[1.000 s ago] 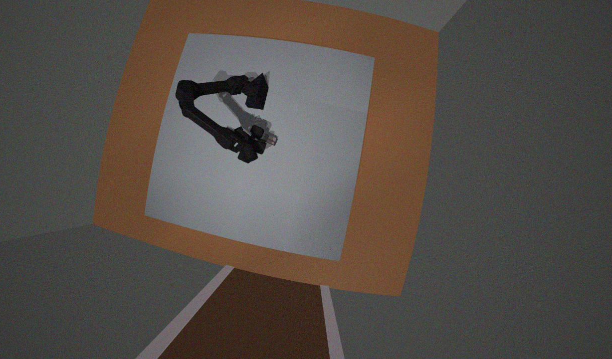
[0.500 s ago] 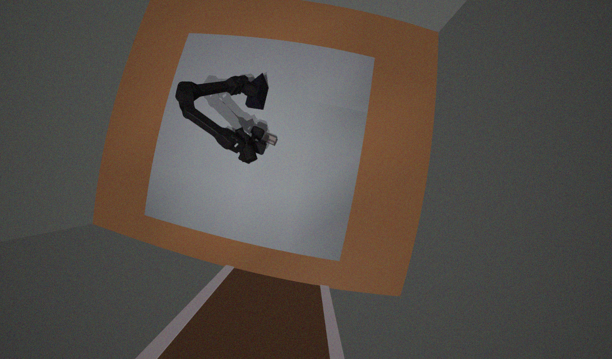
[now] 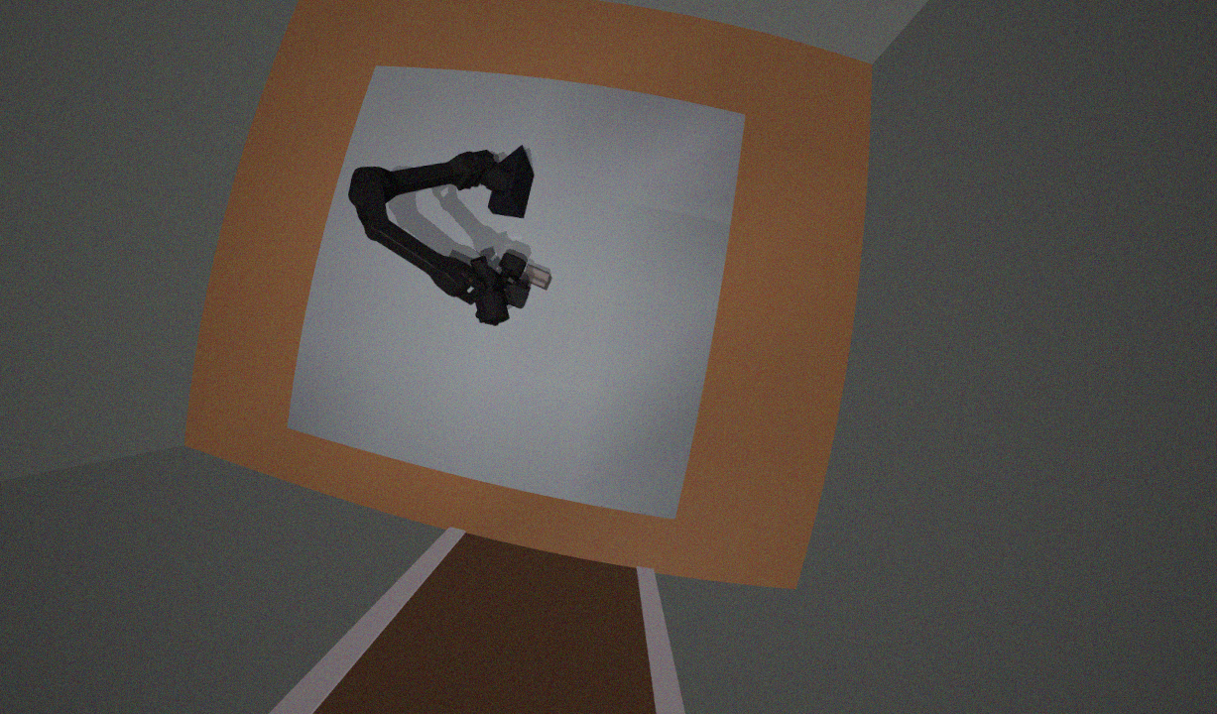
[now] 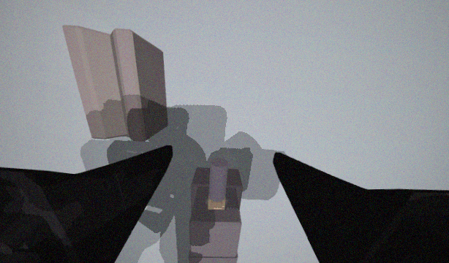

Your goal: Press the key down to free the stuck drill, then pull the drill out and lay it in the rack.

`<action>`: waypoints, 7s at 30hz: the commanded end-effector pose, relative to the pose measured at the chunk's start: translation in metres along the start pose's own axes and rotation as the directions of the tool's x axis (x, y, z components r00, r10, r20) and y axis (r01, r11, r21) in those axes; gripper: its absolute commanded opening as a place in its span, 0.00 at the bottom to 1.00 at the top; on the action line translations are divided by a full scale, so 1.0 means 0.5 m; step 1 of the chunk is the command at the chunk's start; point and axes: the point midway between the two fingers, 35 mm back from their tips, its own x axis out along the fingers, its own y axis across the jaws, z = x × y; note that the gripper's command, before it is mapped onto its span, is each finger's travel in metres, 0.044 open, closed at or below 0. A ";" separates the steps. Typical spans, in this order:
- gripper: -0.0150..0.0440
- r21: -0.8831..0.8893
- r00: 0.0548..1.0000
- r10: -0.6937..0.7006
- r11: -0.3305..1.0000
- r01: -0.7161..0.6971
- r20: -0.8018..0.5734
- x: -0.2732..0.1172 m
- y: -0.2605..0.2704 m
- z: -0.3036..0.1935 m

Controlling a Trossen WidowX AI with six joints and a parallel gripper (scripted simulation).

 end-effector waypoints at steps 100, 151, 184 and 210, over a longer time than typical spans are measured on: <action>1.00 -0.007 1.000 0.005 1.000 -0.005 -0.010 0.031 -0.002 0.053; 1.00 -0.008 1.000 0.005 1.000 -0.005 -0.011 0.039 0.001 0.036; 0.38 0.000 1.000 0.004 1.000 -0.004 -0.004 0.039 0.001 0.036; 0.25 -0.008 1.000 0.005 1.000 -0.005 -0.010 0.034 0.006 0.047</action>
